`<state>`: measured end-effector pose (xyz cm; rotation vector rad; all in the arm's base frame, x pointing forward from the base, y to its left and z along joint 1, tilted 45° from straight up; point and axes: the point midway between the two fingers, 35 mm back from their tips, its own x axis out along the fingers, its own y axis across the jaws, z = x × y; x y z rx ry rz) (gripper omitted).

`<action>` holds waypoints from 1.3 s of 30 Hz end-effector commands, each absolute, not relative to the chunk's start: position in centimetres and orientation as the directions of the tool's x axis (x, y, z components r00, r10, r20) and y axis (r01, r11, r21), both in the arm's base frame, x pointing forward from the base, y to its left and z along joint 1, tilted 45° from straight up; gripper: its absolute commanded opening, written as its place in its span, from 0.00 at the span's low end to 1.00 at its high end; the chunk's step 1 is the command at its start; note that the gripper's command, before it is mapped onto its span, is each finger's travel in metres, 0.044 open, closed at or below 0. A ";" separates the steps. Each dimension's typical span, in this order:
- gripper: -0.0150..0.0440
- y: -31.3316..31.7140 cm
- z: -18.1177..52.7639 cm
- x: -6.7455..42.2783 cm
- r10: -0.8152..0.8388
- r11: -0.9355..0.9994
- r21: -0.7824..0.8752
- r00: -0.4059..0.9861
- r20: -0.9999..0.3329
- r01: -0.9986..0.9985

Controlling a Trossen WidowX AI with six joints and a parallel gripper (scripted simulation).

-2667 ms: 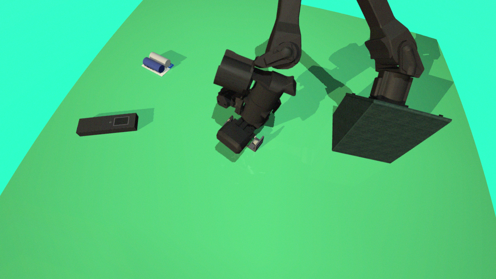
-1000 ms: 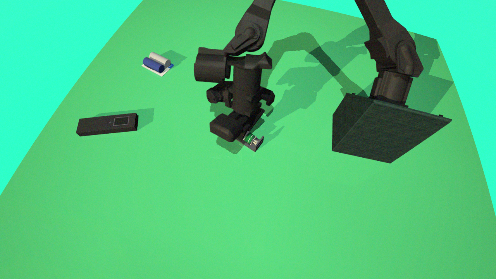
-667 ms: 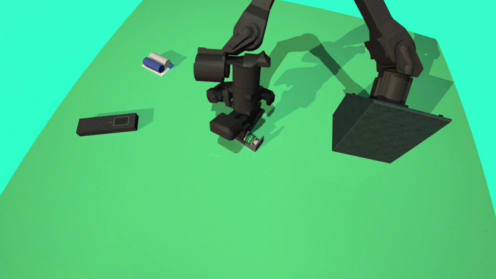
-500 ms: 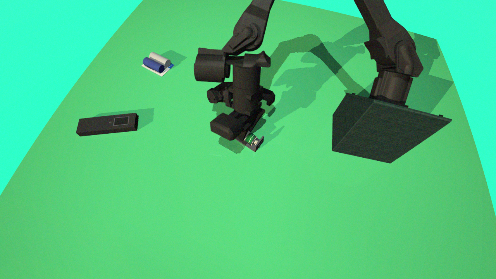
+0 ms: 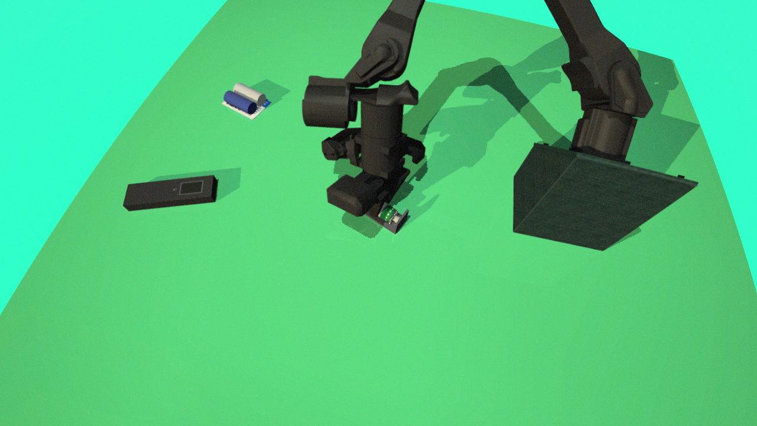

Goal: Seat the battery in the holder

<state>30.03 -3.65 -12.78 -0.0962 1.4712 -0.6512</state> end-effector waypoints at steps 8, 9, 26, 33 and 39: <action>0.40 -3.8 -13.0 29.5 -0.458 0.829 -0.448 -0.053 -0.887 0.335; 0.40 -3.8 -13.0 29.6 -0.458 0.829 -0.448 -0.053 -0.887 0.335; 0.40 -4.0 -12.3 30.9 -0.459 0.829 -0.446 -0.046 -0.887 0.337; 0.45 -3.9 -12.3 31.0 -0.460 0.828 -0.447 -0.046 -0.887 0.338; 0.58 -3.8 -12.2 31.0 -0.459 0.828 -0.447 -0.046 -0.887 0.339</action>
